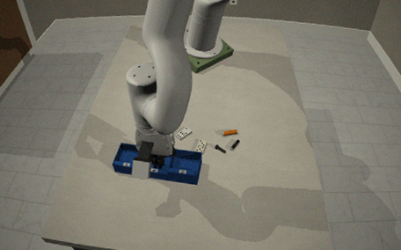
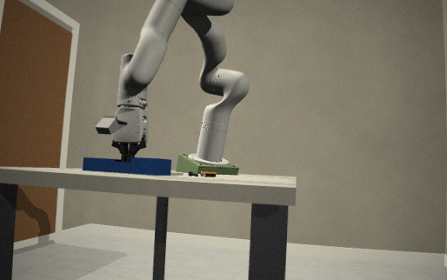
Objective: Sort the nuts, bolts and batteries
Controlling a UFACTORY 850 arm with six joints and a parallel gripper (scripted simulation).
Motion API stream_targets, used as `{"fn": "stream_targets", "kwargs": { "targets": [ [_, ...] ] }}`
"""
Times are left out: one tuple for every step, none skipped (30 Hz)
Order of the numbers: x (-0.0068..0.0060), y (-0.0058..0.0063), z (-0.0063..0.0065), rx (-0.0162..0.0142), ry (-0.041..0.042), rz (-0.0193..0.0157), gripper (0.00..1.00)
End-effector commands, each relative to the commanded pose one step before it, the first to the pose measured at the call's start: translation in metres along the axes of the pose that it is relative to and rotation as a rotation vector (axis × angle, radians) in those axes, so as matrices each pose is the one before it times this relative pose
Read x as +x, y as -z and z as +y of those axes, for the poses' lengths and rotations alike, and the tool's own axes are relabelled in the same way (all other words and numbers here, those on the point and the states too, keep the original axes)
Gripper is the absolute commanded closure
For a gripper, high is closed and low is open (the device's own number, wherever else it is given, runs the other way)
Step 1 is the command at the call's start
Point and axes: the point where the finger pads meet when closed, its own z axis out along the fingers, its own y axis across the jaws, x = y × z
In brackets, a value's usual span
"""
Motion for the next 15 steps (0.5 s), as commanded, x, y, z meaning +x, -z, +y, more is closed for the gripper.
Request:
{"fn": "stream_targets", "kwargs": {
  "targets": [
    [0.00099, 0.00082, 0.00010, -0.00030, 0.00019, 0.00197, 0.93],
    [0.00000, 0.00000, 0.00000, 0.00000, 0.00000, 0.00000, 0.93],
    [0.00000, 0.00000, 0.00000, 0.00000, 0.00000, 0.00000, 0.93],
    [0.00000, 0.00000, 0.00000, 0.00000, 0.00000, 0.00000, 0.93],
    [0.00000, 0.00000, 0.00000, 0.00000, 0.00000, 0.00000, 0.93],
    [0.00000, 0.00000, 0.00000, 0.00000, 0.00000, 0.00000, 0.93],
    [0.00000, 0.00000, 0.00000, 0.00000, 0.00000, 0.00000, 0.93],
    [0.00000, 0.00000, 0.00000, 0.00000, 0.00000, 0.00000, 0.93],
    [0.00000, 0.00000, 0.00000, 0.00000, 0.00000, 0.00000, 0.93],
    [0.00000, 0.00000, 0.00000, 0.00000, 0.00000, 0.00000, 0.93],
    [0.00000, 0.00000, 0.00000, 0.00000, 0.00000, 0.00000, 0.93],
    [0.00000, 0.00000, 0.00000, 0.00000, 0.00000, 0.00000, 0.93],
    [0.00000, 0.00000, 0.00000, 0.00000, 0.00000, 0.00000, 0.93],
    [0.00000, 0.00000, 0.00000, 0.00000, 0.00000, 0.00000, 0.93],
    [-0.00007, 0.00121, 0.00001, 0.00006, -0.00001, 0.00000, 0.93]
  ]
}}
